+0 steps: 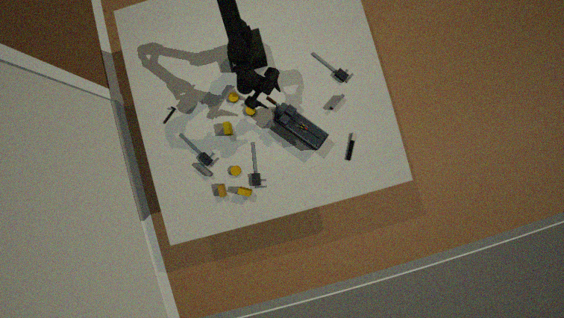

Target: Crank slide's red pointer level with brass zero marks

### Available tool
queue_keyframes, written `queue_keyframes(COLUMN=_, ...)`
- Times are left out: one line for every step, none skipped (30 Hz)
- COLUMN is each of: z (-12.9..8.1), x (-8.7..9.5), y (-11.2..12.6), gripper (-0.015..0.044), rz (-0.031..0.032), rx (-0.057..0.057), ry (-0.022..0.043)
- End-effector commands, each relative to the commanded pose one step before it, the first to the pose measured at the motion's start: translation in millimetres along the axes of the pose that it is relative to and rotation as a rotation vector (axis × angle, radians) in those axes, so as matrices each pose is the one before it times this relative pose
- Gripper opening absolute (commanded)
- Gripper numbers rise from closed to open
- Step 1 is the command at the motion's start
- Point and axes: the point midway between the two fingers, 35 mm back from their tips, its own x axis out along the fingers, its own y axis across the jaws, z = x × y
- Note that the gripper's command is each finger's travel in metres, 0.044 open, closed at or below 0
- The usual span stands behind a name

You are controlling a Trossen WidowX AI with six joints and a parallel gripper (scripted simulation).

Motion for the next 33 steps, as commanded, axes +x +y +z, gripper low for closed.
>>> queue_keyframes(z=19.66, x=-16.74, y=-2.65, gripper=0.044, rz=-0.01351, rx=-0.0061, ry=-0.01333)
queue_keyframes(z=4.72, x=-4.98, y=0.31, gripper=0.044, rz=0.00099, rx=-0.0002, ry=0.00047)
queue_keyframes(z=4.57, x=-5.1, y=0.49, gripper=0.044, rz=0.00099, rx=-0.0002, ry=0.00048)
queue_keyframes(z=3.47, x=-4.06, y=0.5, gripper=0.044, rz=0.00078, rx=-0.0002, ry=0.00039)
queue_keyframes(z=2.05, x=-2.48, y=0.35, gripper=0.044, rz=0.00047, rx=-0.0001, ry=0.00024)
queue_keyframes(z=0.0, x=0.0, y=0.0, gripper=0.044, rz=0.0, rx=0.0, ry=0.0)
queue_keyframes(z=0.55, x=0.09, y=-0.22, gripper=0.044, rz=0.00059, rx=-0.0058, ry=0.00131)
queue_keyframes(z=1.65, x=0.29, y=-0.67, gripper=0.044, rz=0.00182, rx=-0.0173, ry=0.00392)
queue_keyframes(z=2.72, x=0.5, y=-1.15, gripper=0.044, rz=0.00317, rx=-0.0289, ry=0.00647)
queue_keyframes(z=3.24, x=0.62, y=-1.46, gripper=0.044, rz=0.00406, rx=-0.0351, ry=0.00774)
queue_keyframes(z=3.17, x=0.63, y=-1.54, gripper=0.044, rz=0.0043, rx=-0.0351, ry=0.00763)
queue_keyframes(z=3.11, x=0.65, y=-1.62, gripper=0.044, rz=0.00453, rx=-0.0352, ry=0.0075)
queue_keyframes(z=3.04, x=0.66, y=-1.7, gripper=0.044, rz=0.00477, rx=-0.0353, ry=0.00737)
queue_keyframes(z=2.97, x=0.68, y=-1.77, gripper=0.044, rz=0.005, rx=-0.0353, ry=0.00724)
queue_keyframes(z=2.9, x=0.7, y=-1.84, gripper=0.044, rz=0.00522, rx=-0.0354, ry=0.00709)
queue_keyframes(z=2.83, x=0.71, y=-1.91, gripper=0.044, rz=0.00544, rx=-0.0355, ry=0.00694)
queue_keyframes(z=2.75, x=0.73, y=-1.97, gripper=0.044, rz=0.00565, rx=-0.0355, ry=0.00678)
queue_keyframes(z=2.68, x=0.74, y=-2.03, gripper=0.044, rz=0.00586, rx=-0.0356, ry=0.00661)
queue_keyframes(z=2.6, x=0.76, y=-2.09, gripper=0.044, rz=0.00607, rx=-0.0357, ry=0.00644)
queue_keyframes(z=2.52, x=0.77, y=-2.14, gripper=0.044, rz=0.00627, rx=-0.0357, ry=0.00626)
queue_keyframes(z=2.44, x=0.79, y=-2.2, gripper=0.044, rz=0.00646, rx=-0.0358, ry=0.00608)
queue_keyframes(z=2.36, x=0.8, y=-2.24, gripper=0.044, rz=0.00665, rx=-0.0359, ry=0.00589)
queue_keyframes(z=2.28, x=0.82, y=-2.29, gripper=0.044, rz=0.00683, rx=-0.0359, ry=0.00569)
queue_keyframes(z=2.2, x=0.84, y=-2.33, gripper=0.044, rz=0.007, rx=-0.036, ry=0.00549)
queue_keyframes(z=2.12, x=0.85, y=-2.37, gripper=0.044, rz=0.00717, rx=-0.0361, ry=0.00528)
queue_keyframes(z=2.04, x=0.87, y=-2.4, gripper=0.044, rz=0.00733, rx=-0.0361, ry=0.00506)
queue_keyframes(z=2.25, x=1.03, y=-2.21, gripper=0.044, rz=0.00837, rx=-0.0366, ry=0.00419)
queue_keyframes(z=2.18, x=1.05, y=-2.25, gripper=0.044, rz=0.0085, rx=-0.0367, ry=0.00394)
queue_keyframes(z=2.11, x=1.07, y=-2.28, gripper=0.044, rz=0.00861, rx=-0.0367, ry=0.0037)
queue_keyframes(z=2.04, x=1.08, y=-2.32, gripper=0.044, rz=0.00872, rx=-0.0368, ry=0.00345)
queue_keyframes(z=1.97, x=1.1, y=-2.35, gripper=0.044, rz=0.00882, rx=-0.0369, ry=0.00319)
queue_keyframes(z=1.9, x=1.11, y=-2.38, gripper=0.044, rz=0.00891, rx=-0.0369, ry=0.00294)
queue_keyframes(z=1.83, x=1.13, y=-2.4, gripper=0.044, rz=0.009, rx=-0.037, ry=0.00268)
